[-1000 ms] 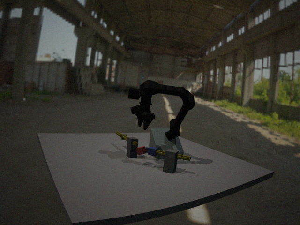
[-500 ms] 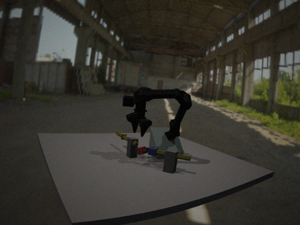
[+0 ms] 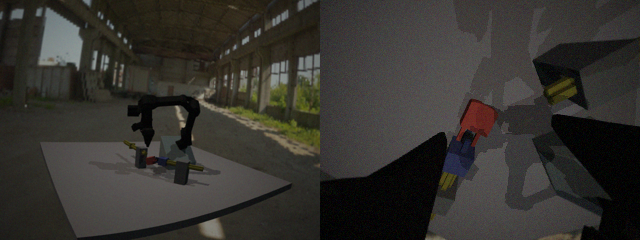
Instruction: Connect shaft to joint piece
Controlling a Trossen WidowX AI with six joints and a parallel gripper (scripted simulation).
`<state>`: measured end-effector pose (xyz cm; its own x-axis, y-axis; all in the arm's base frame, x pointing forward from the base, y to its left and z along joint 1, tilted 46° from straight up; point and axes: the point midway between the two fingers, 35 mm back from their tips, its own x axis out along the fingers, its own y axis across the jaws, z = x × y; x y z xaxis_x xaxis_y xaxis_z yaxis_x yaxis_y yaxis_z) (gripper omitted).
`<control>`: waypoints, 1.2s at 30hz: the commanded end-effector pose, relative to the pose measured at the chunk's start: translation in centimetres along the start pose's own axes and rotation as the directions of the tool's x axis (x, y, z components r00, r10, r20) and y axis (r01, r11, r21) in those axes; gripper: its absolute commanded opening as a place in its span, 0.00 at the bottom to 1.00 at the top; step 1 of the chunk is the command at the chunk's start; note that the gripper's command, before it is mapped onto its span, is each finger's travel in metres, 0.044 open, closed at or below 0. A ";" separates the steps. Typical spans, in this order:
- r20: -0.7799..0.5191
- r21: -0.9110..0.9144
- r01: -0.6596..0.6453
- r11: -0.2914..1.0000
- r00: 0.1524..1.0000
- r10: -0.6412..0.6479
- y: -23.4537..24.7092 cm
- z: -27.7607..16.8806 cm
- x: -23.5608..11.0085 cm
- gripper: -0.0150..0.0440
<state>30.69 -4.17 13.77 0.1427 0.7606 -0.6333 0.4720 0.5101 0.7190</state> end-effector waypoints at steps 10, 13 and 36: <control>-0.080 0.420 -0.029 0.907 0.994 0.069 -0.3 0.6 0.9 1.00; -0.096 0.509 -0.024 0.861 0.992 0.085 -0.4 0.7 1.1 1.00; -0.123 0.591 -0.011 0.807 0.987 0.103 -0.8 1.6 8.6 1.00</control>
<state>32.76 0.15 8.43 0.0858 0.8470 -0.5246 0.8874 0.1743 0.4267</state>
